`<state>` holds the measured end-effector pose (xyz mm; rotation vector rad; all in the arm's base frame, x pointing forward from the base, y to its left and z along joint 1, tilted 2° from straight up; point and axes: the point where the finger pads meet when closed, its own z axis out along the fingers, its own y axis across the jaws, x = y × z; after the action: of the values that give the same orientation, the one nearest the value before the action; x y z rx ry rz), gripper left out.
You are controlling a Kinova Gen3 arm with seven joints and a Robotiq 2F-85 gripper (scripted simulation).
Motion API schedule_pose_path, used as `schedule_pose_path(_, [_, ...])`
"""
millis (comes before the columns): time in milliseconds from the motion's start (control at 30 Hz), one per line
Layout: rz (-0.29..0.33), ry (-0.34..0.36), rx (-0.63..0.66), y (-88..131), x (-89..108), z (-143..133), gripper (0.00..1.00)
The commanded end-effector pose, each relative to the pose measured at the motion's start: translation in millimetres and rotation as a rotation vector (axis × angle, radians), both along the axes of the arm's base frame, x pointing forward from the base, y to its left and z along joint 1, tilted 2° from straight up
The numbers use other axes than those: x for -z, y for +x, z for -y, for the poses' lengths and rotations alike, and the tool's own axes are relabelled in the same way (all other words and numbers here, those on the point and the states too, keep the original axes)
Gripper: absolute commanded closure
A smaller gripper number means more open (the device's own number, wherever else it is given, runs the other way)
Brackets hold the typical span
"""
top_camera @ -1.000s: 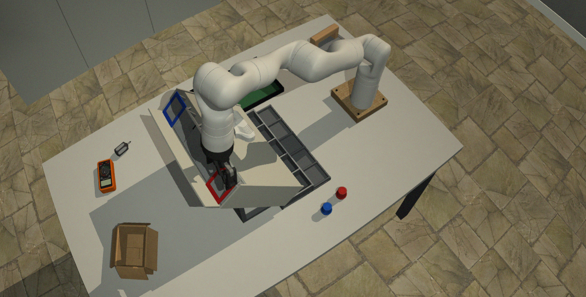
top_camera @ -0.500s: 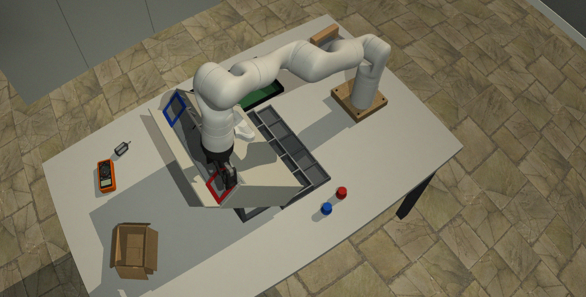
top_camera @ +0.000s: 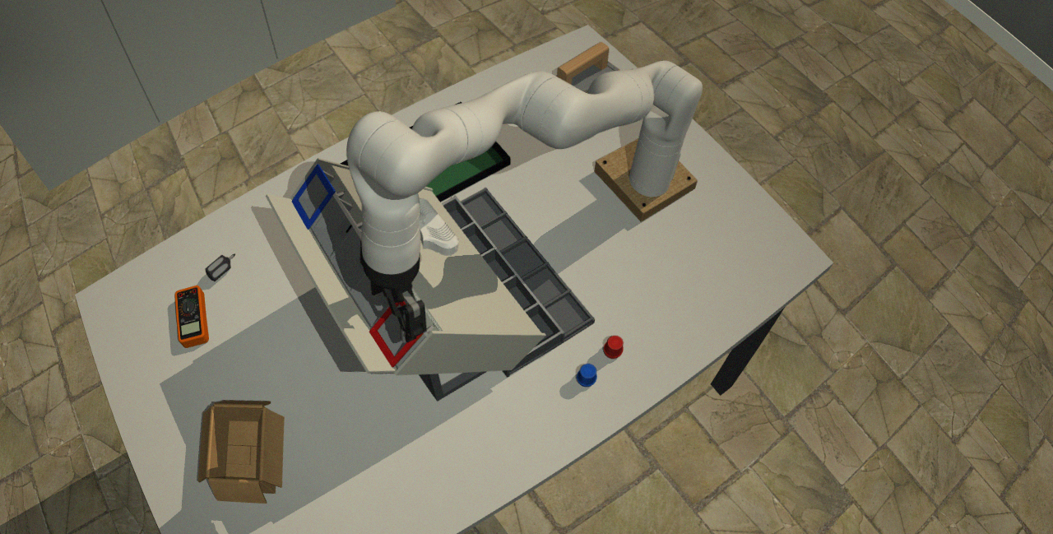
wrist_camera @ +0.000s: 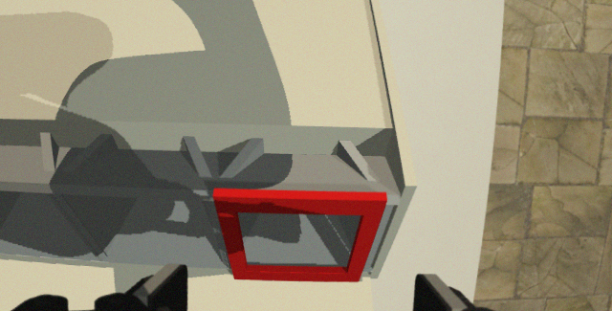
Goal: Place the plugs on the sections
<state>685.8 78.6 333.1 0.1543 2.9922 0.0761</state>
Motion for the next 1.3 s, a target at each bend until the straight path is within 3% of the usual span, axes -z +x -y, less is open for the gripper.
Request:
schedule_pose_path(0, [-0.147, -0.014, -0.013, -74.3, -4.7, -6.6, 0.0])
schedule_pose_path(67, [-0.147, -0.014, -0.013, -79.6, -4.8, -6.7, 0.0])
schedule_pose_path(267, [-0.147, -0.014, -0.013, -147.0, -8.1, -13.9, 0.0])
schedule_pose_path(533, [-0.147, -0.014, -0.013, -149.1, -8.4, -14.2, 0.0])
schedule_pose_path(567, [-0.165, -0.017, -0.016, -166.6, -9.3, -15.3, 0.0])
schedule_pose_path(1100, [-0.165, -0.017, -0.016, -166.6, -9.3, -15.3, 0.0])
schedule_pose_path(1133, [-0.175, -0.024, -0.029, -213.7, 20.2, 29.0, 0.0])
schedule_pose_path(1267, [-0.175, -0.024, -0.029, -225.9, 29.0, 39.6, 0.0])
